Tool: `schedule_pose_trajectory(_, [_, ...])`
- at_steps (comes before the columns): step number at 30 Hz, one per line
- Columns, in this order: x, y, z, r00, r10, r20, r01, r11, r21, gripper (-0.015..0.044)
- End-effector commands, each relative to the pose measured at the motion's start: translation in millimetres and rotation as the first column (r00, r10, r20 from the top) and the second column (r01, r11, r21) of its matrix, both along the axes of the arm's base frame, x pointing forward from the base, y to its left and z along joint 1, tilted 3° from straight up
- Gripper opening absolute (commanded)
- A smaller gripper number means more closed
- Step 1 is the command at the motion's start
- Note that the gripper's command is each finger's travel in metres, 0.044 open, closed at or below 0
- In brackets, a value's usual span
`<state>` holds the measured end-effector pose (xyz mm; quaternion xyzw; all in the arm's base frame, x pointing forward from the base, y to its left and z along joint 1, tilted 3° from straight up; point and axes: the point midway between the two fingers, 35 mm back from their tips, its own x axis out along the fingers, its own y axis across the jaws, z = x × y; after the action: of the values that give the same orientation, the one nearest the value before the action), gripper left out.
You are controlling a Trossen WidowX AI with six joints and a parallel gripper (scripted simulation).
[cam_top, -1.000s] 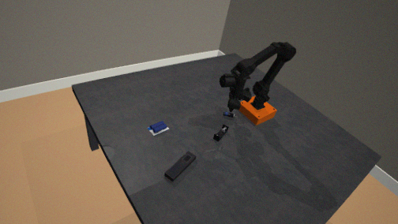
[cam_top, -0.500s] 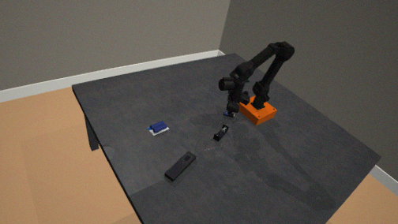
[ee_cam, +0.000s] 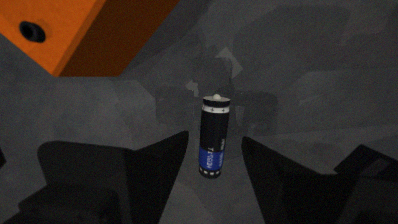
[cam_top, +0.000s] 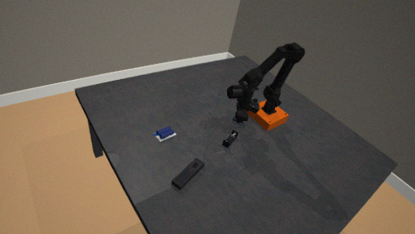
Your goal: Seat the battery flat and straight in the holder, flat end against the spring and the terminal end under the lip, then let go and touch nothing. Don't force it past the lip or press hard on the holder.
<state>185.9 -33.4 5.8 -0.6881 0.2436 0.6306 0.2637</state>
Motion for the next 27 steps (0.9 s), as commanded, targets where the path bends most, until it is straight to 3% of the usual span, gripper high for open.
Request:
schedule_pose_trajectory(1, [-2,0,-6,1.000,0.003,-0.012,-0.003,1.000,-0.002,0.0205])
schedule_pose_trajectory(5, [-2,0,-6,1.000,0.003,-0.012,-0.003,1.000,-0.002,0.0100])
schedule_pose_trajectory(9, [-2,0,-6,1.000,0.003,-0.012,-0.003,1.000,-0.002,0.0073])
schedule_pose_trajectory(15, [-2,0,-5,1.000,0.003,-0.012,-0.003,1.000,-0.002,0.0069])
schedule_pose_trajectory(22, [-5,0,43,1.000,0.003,-0.011,-0.003,1.000,-0.002,0.0069])
schedule_pose_trajectory(27, [-5,0,44,1.000,0.003,-0.011,-0.003,1.000,-0.002,0.0069])
